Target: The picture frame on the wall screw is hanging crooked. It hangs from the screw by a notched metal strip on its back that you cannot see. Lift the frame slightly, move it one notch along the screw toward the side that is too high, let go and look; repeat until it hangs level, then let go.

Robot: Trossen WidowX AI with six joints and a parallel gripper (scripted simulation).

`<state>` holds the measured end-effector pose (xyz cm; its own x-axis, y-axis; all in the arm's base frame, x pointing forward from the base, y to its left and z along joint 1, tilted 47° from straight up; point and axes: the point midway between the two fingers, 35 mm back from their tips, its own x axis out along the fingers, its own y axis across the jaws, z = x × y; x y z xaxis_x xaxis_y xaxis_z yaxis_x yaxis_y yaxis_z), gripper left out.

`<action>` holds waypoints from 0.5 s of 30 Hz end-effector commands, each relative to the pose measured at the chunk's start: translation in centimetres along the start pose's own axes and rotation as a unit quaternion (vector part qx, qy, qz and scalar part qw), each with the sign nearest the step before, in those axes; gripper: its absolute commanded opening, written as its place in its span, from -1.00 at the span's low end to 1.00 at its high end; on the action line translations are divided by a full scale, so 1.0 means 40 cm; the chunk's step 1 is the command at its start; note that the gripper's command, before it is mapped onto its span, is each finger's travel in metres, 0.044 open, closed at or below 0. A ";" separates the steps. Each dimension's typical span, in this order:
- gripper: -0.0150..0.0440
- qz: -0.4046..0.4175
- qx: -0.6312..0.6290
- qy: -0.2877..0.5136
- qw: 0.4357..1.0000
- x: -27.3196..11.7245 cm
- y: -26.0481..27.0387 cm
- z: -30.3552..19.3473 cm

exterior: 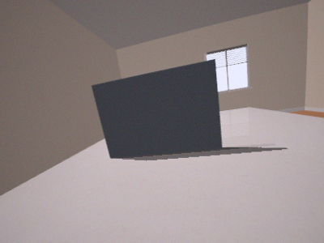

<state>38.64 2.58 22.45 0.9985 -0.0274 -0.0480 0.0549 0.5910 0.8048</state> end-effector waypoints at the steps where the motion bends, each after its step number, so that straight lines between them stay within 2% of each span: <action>1: -0.49 0.003 0.000 0.000 1.000 0.000 0.004 -0.002; 15: -0.49 0.003 0.000 0.000 1.000 0.000 0.000 -0.003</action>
<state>38.63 2.59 22.35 0.9985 -0.0289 -0.0474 0.0553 0.5910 0.8048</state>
